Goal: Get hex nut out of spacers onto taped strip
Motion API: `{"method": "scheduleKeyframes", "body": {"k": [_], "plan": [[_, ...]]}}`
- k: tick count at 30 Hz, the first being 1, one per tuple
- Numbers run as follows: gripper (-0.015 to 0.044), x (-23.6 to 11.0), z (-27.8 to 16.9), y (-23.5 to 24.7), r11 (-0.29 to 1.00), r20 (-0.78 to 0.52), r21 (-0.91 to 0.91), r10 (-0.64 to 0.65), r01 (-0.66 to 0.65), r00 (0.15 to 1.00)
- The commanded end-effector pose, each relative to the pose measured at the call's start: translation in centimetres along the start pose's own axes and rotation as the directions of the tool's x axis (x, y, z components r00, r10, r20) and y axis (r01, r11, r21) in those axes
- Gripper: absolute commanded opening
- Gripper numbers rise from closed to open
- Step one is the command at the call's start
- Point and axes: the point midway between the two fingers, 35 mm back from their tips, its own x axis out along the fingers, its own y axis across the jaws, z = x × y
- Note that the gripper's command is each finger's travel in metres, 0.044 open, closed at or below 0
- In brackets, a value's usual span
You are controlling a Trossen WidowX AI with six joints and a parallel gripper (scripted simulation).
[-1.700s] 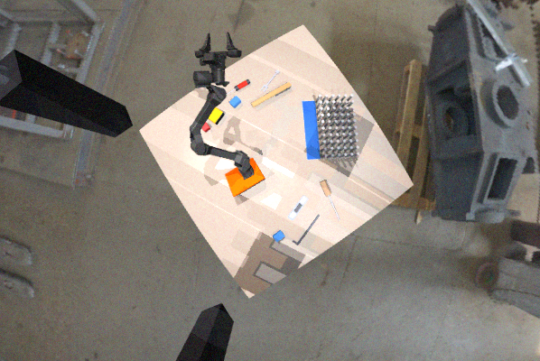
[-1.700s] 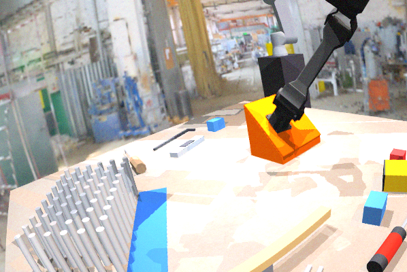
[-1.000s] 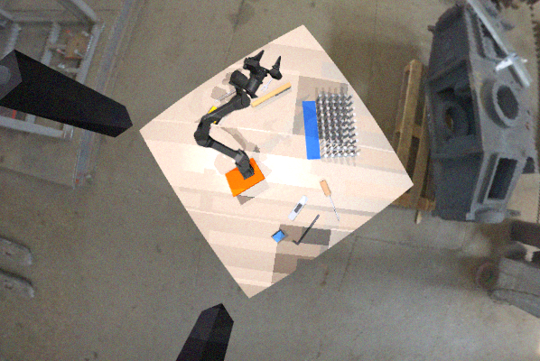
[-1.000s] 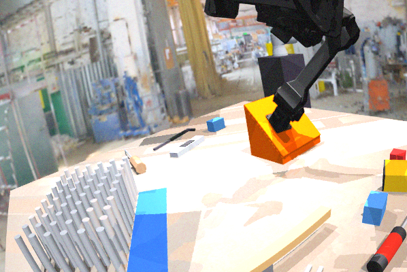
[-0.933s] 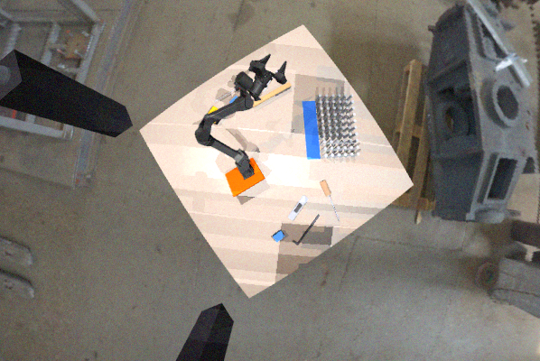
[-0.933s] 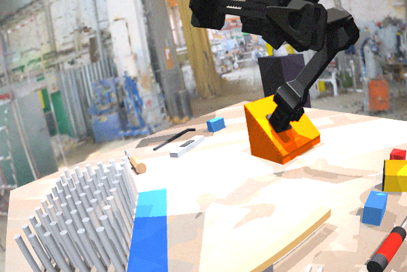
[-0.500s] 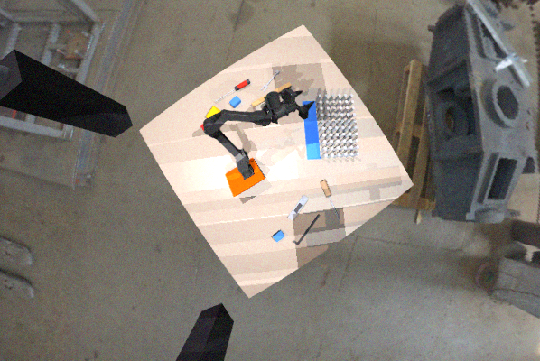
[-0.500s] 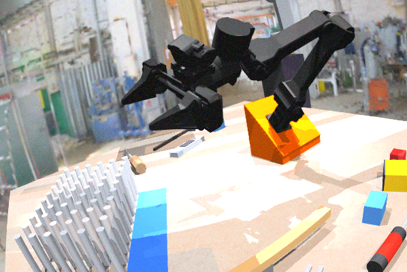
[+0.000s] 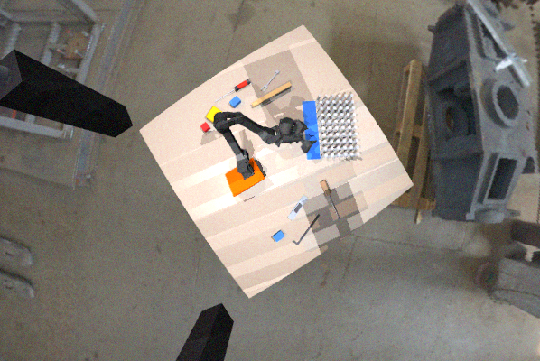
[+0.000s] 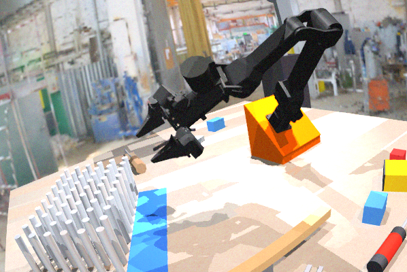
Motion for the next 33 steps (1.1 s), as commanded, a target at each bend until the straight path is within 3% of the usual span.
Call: {"method": "scheduleKeyframes", "body": {"k": [1, 30, 33], "plan": [[0.0440, 0.0, -0.7, -0.3, 1.000, -0.016, -0.004, 0.000, 0.000, 1.000], [0.0440, 0.0, -0.7, -0.3, 1.000, -0.016, -0.004, 0.000, 0.000, 1.000], [0.0440, 1.1, -0.1, -1.6, 0.994, -0.049, -0.101, -0.034, 0.028, 0.998]]}}
